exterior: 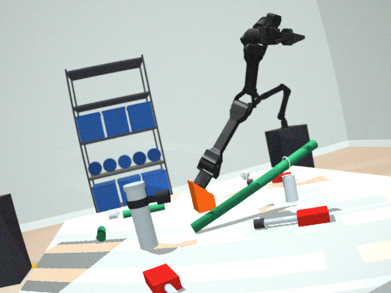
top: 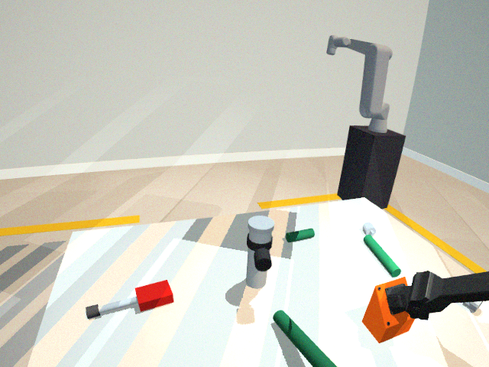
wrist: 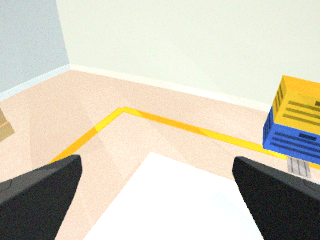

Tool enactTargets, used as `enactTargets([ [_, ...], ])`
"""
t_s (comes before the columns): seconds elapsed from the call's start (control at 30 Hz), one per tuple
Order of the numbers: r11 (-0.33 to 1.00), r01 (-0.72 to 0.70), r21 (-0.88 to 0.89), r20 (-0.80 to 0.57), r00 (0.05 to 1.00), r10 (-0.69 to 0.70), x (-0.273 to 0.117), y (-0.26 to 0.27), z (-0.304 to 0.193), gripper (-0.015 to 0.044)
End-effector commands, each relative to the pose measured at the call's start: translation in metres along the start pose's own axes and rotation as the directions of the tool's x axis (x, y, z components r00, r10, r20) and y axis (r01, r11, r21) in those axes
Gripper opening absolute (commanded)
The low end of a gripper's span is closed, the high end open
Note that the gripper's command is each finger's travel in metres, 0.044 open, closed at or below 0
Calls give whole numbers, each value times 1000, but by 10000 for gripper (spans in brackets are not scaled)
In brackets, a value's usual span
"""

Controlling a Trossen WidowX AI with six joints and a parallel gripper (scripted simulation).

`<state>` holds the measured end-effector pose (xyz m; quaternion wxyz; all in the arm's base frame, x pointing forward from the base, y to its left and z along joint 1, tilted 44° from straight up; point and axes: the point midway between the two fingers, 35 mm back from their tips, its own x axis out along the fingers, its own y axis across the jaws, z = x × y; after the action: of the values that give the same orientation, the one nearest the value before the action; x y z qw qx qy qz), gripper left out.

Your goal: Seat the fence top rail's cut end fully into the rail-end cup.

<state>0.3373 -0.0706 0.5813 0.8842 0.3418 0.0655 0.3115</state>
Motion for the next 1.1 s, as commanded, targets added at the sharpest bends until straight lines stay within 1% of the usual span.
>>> enactTargets([
  [0.0, 1000, 5, 1, 1, 1000, -5, 0, -3, 0, 426],
  [0.03, 1000, 20, 4, 3, 1000, -20, 0, -11, -1, 440],
  [0.17, 990, 136, 27, 3, 991, -137, -6, -77, -16, 440],
  [0.33, 960, 278, 37, -39, 960, -276, -22, -151, -48, 440],
  [0.47, 927, 375, 11, -98, 923, -372, -43, -203, -85, 440],
  [0.63, 882, 472, 9, -223, 861, -458, -71, -255, -147, 440],
  [0.73, 859, 511, 22, -322, 817, -478, -89, -277, -191, 440],
  [0.83, 846, 531, 37, -427, 774, -467, -106, -289, -238, 440],
  [0.93, 845, 532, 58, -529, 734, -426, -123, -291, -284, 440],
  [1.07, 857, 504, 103, -644, 690, -329, -143, -281, -340, 440],
])
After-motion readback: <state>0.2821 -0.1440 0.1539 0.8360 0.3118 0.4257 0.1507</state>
